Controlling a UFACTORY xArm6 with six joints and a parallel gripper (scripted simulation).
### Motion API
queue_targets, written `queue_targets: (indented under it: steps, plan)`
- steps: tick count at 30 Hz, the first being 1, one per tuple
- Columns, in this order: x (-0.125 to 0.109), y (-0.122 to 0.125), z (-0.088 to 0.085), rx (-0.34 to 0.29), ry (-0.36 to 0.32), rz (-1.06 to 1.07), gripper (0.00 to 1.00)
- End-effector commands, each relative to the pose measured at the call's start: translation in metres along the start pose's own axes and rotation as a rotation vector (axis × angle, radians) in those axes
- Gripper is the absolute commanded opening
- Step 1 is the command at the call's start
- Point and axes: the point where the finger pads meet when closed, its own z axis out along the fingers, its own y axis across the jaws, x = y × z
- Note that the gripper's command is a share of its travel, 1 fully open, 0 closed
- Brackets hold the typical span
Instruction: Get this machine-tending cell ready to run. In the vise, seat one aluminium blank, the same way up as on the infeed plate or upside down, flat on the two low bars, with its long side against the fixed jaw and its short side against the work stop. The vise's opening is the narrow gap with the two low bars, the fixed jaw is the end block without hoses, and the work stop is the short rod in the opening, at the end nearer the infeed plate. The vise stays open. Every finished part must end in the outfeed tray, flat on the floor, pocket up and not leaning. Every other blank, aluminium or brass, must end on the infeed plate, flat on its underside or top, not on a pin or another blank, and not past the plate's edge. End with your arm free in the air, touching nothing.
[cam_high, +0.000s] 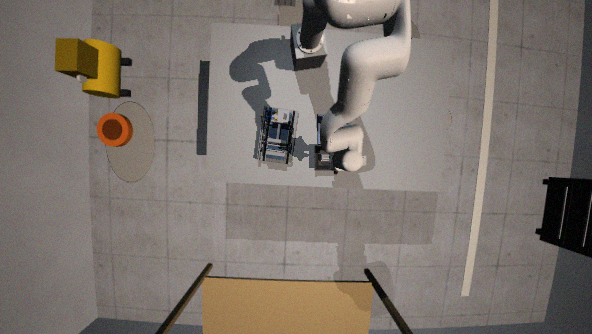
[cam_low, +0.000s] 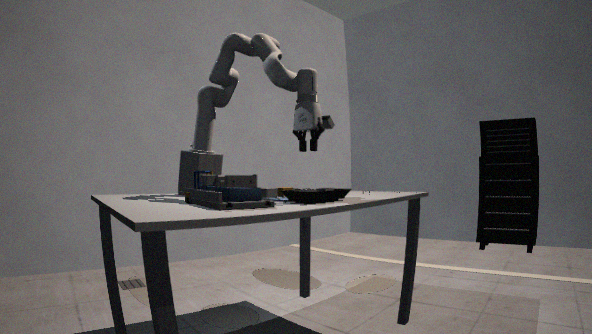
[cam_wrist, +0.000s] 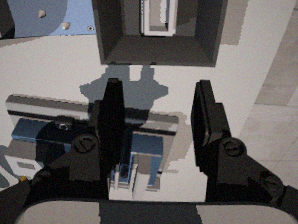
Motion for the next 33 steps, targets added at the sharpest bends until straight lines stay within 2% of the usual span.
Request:
queue_targets:
  steps: [1, 31, 33]
  plan:
    - [0.0004, 0.0020, -0.0023, -0.005, 0.001, 0.000, 0.00]
    - [0.0004, 0.0020, -0.0023, -0.005, 0.001, 0.000, 0.00]
    - [0.0095, -0.0063, -0.0023, -0.005, 0.000, 0.000, 0.00]
